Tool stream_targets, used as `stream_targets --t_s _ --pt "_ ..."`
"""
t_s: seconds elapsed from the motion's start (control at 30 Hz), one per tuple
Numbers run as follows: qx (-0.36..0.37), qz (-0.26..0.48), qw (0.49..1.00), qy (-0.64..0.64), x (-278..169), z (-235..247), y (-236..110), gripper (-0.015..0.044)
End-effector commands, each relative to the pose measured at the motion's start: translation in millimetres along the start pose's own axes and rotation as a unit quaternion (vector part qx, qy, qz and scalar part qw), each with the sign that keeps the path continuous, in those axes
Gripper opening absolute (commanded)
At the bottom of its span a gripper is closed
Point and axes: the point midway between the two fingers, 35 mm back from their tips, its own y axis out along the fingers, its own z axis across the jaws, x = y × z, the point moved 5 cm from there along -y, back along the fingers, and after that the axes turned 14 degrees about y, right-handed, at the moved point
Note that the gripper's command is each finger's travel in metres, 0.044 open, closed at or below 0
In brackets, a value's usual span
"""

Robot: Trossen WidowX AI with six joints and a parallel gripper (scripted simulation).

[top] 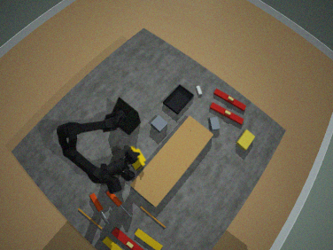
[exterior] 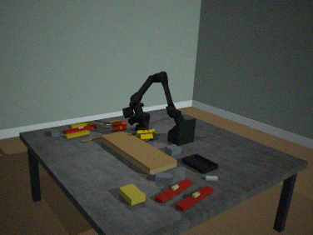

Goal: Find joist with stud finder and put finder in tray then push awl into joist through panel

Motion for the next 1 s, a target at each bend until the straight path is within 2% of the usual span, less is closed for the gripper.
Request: stream_targets --t_s 0.0,0.33,0.63,0.67,0.97 --pt "0.002 -0.002 1.0 -0.002 1 0 -7 0.044" --pt "0.001 -0.002 1.0 -0.002 1 3 -27 0.044" --pt "0.0 -0.002 1.0 0.0 -17 37 -117 0.044" --pt "0.003 -0.002 1.0 -0.003 -8 28 -94 0.044" --pt "0.003 -0.002 1.0 -0.003 -8 28 -94 0.044"
